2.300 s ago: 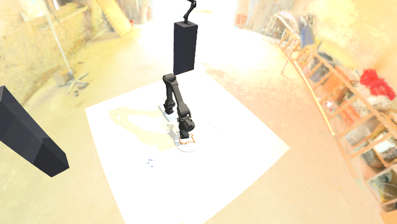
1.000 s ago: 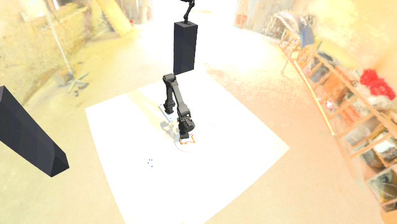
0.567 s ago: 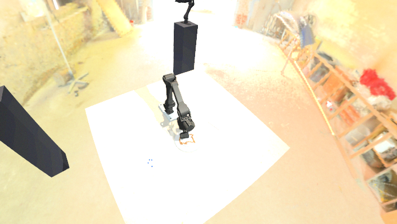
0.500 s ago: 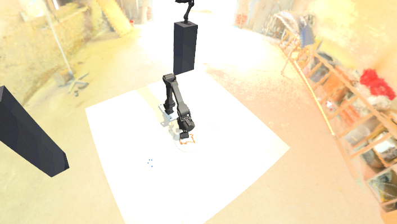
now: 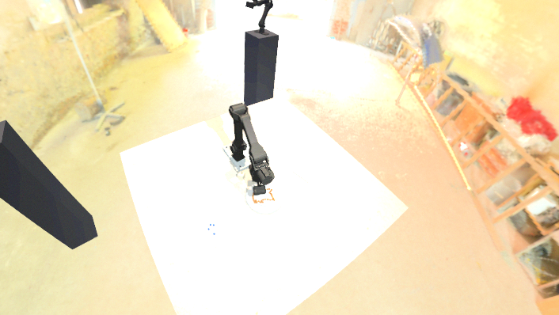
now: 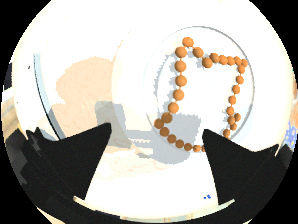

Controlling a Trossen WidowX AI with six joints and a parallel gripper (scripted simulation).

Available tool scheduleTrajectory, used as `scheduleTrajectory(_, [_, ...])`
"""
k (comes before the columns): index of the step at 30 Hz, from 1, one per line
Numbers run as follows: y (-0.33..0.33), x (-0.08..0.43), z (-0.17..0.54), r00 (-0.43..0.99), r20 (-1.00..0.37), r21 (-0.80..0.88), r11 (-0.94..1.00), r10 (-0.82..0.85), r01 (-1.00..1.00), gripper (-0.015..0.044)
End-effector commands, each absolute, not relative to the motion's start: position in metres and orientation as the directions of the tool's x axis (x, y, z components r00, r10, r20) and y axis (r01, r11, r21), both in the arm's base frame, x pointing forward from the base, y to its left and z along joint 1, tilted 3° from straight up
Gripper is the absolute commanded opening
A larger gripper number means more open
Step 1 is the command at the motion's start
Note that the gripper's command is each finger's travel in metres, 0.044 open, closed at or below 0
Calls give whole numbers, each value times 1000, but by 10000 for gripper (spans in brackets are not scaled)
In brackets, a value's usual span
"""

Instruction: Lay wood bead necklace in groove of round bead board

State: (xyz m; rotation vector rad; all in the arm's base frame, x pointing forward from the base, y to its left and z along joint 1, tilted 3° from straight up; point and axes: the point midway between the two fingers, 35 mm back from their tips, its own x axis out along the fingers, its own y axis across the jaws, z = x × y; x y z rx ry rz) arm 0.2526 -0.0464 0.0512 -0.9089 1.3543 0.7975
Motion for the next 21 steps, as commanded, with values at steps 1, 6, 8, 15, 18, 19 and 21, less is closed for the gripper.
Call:
scheduleTrajectory(1, [-46, 253, 52, 72, -997, -80, 450, -33, -890, 440])
scheduleTrajectory(6, [-42, 257, 66, 73, -997, -77, 628, -33, -774, 335])
scheduleTrajectory(8, [-40, 260, 77, 73, -997, -72, 754, -32, -652, 282])
scheduleTrajectory(15, [-37, 262, 85, 74, -997, -68, 830, -32, -553, 120])
scheduleTrajectory(18, [-37, 262, 85, 74, -997, -68, 830, -32, -553, 120])
scheduleTrajectory(19, [-37, 262, 84, 74, -997, -68, 830, -32, -553, 120])
scheduleTrajectory(21, [-38, 262, 79, 73, -997, -68, 830, -32, -553, 120])
